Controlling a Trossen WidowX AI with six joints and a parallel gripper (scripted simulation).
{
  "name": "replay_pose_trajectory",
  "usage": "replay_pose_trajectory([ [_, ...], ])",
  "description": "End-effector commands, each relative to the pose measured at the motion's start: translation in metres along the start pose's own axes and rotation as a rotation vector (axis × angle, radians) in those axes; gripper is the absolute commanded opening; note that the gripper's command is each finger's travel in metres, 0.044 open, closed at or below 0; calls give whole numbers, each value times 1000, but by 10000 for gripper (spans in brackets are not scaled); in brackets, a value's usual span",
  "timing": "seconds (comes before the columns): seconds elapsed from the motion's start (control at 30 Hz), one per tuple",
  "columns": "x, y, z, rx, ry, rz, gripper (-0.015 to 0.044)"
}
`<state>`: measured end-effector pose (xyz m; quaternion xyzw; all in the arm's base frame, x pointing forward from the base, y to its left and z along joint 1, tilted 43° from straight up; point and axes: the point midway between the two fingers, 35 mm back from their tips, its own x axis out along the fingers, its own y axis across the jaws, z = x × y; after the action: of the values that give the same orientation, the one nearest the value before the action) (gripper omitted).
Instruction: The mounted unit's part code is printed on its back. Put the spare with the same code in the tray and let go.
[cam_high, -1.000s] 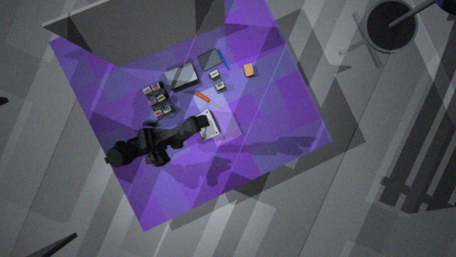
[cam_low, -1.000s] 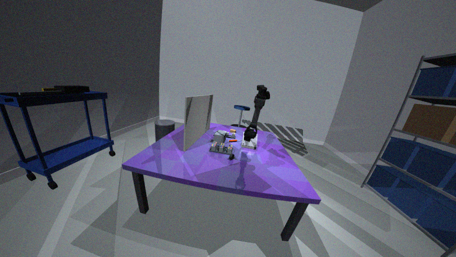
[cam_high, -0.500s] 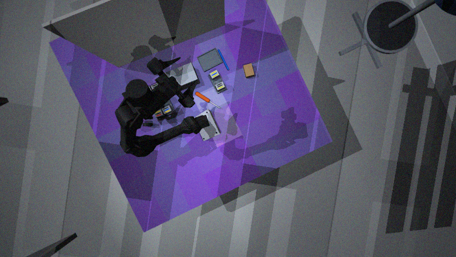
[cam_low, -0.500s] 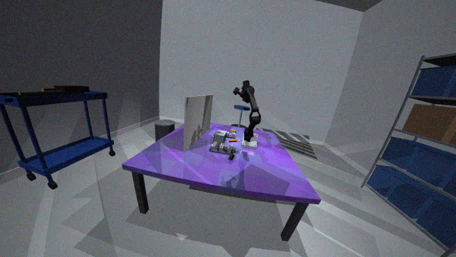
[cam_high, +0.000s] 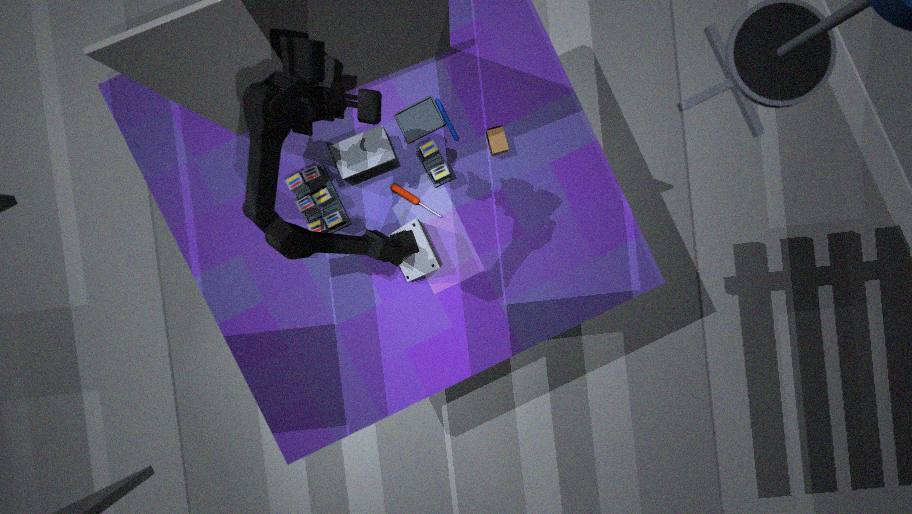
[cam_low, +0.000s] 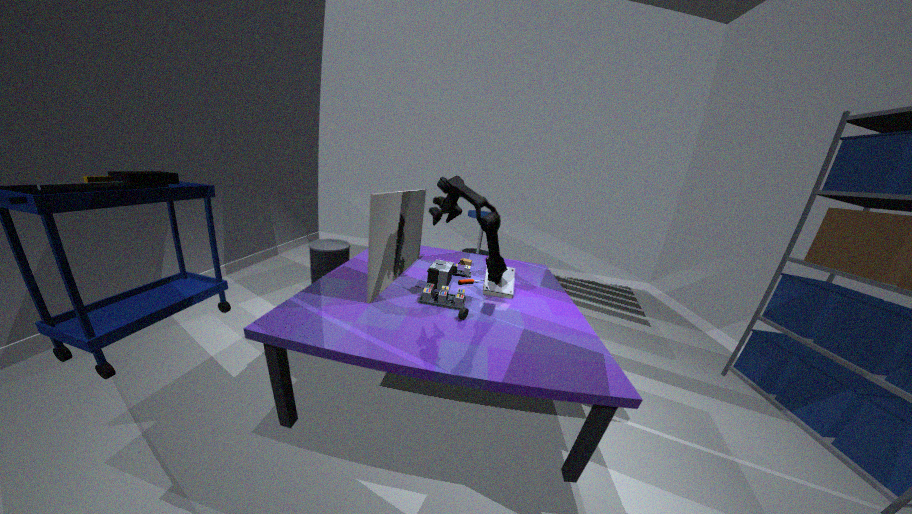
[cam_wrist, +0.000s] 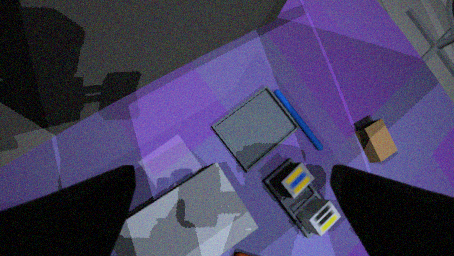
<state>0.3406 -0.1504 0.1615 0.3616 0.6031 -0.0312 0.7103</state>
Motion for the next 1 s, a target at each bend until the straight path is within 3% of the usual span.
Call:
replay_pose_trajectory([
  [0.0, 54, 45, -13, -275, 223, 119, 440],
  [0.17, 90, 74, -29, -444, 368, 219, 440],
  [0.97, 90, 76, -31, -463, 366, 222, 440],
])
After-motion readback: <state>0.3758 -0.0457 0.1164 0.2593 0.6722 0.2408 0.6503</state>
